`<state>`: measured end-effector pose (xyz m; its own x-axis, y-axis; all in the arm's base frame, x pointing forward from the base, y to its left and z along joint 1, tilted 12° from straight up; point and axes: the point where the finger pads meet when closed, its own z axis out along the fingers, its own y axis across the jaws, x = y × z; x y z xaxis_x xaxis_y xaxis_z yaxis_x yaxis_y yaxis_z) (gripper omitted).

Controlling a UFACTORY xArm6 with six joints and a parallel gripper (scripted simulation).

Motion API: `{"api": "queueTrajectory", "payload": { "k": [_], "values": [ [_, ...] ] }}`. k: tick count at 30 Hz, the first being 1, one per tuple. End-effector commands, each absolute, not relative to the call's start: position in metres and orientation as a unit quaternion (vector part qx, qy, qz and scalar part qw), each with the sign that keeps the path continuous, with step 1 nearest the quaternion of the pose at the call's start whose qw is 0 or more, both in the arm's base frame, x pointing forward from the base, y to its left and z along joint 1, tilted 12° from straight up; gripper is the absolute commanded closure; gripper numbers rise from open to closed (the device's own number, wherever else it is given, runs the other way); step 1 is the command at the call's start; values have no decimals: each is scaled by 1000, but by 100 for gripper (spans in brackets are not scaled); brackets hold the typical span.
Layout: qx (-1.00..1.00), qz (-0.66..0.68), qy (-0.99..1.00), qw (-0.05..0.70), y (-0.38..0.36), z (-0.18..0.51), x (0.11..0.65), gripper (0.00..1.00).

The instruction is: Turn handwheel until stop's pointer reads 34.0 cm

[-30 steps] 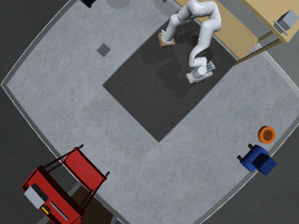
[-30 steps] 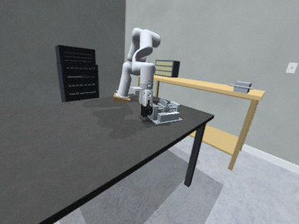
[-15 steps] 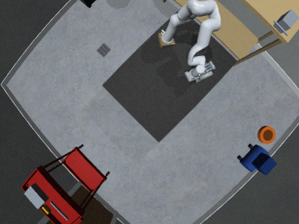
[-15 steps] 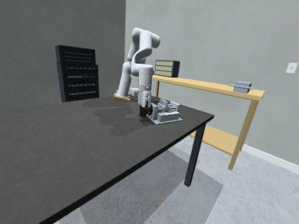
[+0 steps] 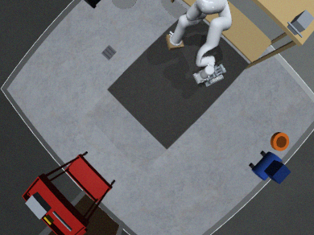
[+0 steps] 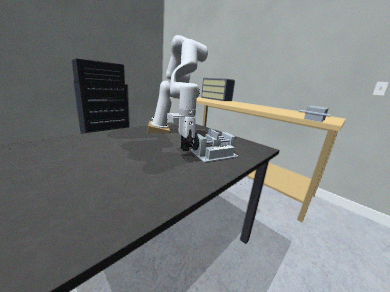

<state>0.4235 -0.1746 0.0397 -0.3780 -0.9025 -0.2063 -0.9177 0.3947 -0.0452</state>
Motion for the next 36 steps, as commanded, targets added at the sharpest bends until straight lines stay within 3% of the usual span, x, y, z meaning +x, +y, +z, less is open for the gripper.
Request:
{"api": "queueTrajectory", "payload": {
  "k": [1,36],
  "values": [
    [-549,37,829,100,-173,46,417,94],
    [-549,37,829,100,-188,93,426,94]
  ]
}}
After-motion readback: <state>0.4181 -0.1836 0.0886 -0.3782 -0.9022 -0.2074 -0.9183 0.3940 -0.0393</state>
